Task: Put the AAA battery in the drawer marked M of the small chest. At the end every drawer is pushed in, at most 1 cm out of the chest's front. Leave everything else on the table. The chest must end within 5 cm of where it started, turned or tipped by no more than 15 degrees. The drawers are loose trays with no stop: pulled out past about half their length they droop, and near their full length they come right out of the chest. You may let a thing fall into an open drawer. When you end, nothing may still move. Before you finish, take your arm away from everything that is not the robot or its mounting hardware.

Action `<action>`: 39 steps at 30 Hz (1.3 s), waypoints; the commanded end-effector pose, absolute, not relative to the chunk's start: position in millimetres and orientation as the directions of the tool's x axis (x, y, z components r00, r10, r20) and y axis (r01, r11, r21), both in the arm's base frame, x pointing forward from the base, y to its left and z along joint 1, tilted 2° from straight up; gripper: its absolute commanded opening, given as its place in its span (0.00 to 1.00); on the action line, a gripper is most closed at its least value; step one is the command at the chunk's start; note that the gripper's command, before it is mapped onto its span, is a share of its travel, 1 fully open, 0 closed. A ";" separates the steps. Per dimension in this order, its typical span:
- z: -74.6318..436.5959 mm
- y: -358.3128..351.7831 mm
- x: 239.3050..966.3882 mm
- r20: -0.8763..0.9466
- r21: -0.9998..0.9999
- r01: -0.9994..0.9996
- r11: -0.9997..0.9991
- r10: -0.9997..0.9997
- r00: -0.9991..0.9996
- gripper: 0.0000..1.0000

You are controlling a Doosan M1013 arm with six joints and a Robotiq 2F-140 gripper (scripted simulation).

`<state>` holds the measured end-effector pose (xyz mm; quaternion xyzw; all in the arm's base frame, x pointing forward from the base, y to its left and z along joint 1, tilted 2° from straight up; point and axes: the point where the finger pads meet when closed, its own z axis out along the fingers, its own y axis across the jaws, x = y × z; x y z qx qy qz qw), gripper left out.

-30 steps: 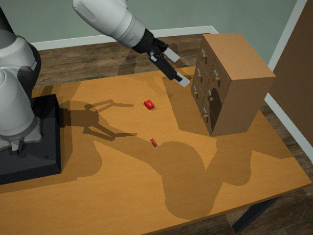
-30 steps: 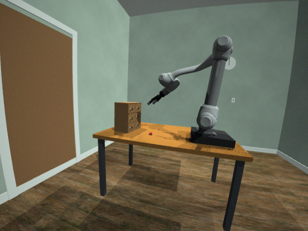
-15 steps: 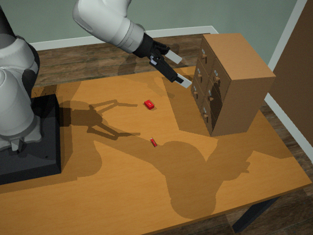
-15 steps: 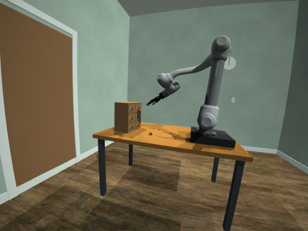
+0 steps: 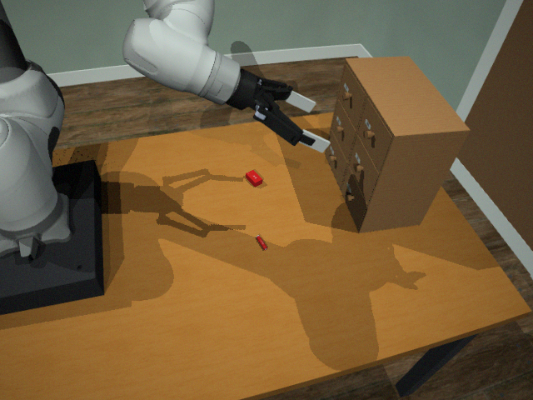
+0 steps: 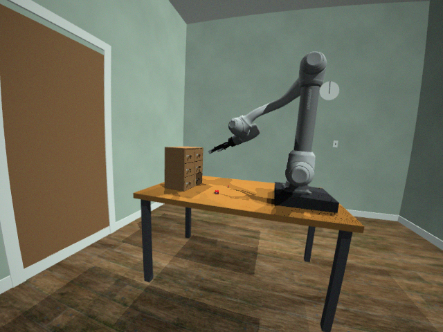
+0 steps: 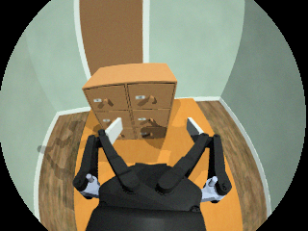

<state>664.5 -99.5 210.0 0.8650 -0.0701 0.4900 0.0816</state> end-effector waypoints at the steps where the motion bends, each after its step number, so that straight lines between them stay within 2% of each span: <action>1: 205.8 -104.1 666.8 0.906 0.010 -0.110 -0.994 -0.037 0.422 1.00; 12: 201.7 -104.6 670.7 0.925 0.010 -0.110 -0.994 -0.032 0.378 1.00; 13: 201.7 -104.6 670.7 0.925 0.010 -0.110 -0.994 -0.032 0.378 0.20; 39: 201.2 -104.7 672.0 0.925 0.010 -0.110 -0.994 -0.032 0.378 0.20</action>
